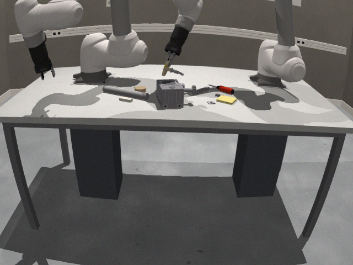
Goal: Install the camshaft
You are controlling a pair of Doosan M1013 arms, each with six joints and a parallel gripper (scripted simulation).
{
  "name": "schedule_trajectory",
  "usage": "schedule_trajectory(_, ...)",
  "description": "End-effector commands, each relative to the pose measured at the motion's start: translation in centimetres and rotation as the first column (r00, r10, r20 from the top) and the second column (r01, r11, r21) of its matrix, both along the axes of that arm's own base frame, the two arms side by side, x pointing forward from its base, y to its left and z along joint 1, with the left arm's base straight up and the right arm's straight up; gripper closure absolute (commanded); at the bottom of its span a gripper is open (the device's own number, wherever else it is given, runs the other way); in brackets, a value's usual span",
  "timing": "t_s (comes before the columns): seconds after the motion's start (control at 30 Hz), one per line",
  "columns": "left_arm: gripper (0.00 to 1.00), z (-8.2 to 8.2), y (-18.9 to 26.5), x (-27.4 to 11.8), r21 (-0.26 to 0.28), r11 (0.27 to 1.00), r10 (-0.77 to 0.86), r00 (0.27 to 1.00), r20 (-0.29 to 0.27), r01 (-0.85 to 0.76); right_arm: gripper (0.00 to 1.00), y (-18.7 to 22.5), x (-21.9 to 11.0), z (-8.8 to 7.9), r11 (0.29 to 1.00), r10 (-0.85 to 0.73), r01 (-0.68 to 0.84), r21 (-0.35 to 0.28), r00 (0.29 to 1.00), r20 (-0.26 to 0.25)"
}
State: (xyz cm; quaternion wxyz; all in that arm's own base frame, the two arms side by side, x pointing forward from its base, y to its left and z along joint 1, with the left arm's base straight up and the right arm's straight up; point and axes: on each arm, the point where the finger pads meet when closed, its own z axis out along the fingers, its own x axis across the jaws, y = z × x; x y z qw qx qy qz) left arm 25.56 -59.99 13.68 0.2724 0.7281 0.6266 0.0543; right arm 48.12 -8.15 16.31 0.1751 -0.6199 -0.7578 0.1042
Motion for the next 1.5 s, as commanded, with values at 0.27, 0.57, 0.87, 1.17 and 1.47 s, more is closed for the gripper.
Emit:
schedule_trajectory(0.27, 0.71, 0.3, 1.1, 0.8, 0.096, 0.980, -0.174, 0.985, 0.011, 0.172, 0.00, 0.0, 0.0, 0.1, 1.000, 0.000, 0.000, 0.000, 1.000, 0.002)
schedule_trajectory(0.57, 0.71, 0.4, 2.1, 1.5, 0.178, 0.933, -0.321, 0.947, 0.010, 0.314, 0.00, 0.0, 0.0, 0.1, 1.000, 0.000, 0.000, 0.000, 1.000, 0.002)
schedule_trajectory(0.87, 0.71, 0.6, 3.7, 2.5, 0.297, 0.811, -0.524, 0.852, -0.013, 0.504, 0.00, 0.0, 0.0, 0.1, 1.000, 0.000, 0.000, 0.000, 1.000, 0.002)
schedule_trajectory(1.17, 0.71, 0.7, 5.0, 3.3, 0.387, 0.663, -0.677, 0.734, -0.055, 0.640, 0.00, 0.0, 0.0, 0.1, 1.000, 0.000, 0.000, 0.000, 1.000, 0.002)
schedule_trajectory(1.47, 0.71, 0.9, 6.8, 4.5, 0.491, 0.410, -0.833, 0.535, -0.141, 0.768, 0.00, 0.0, 0.0, 0.1, 1.000, 0.000, 0.000, 0.000, 1.000, 0.002)
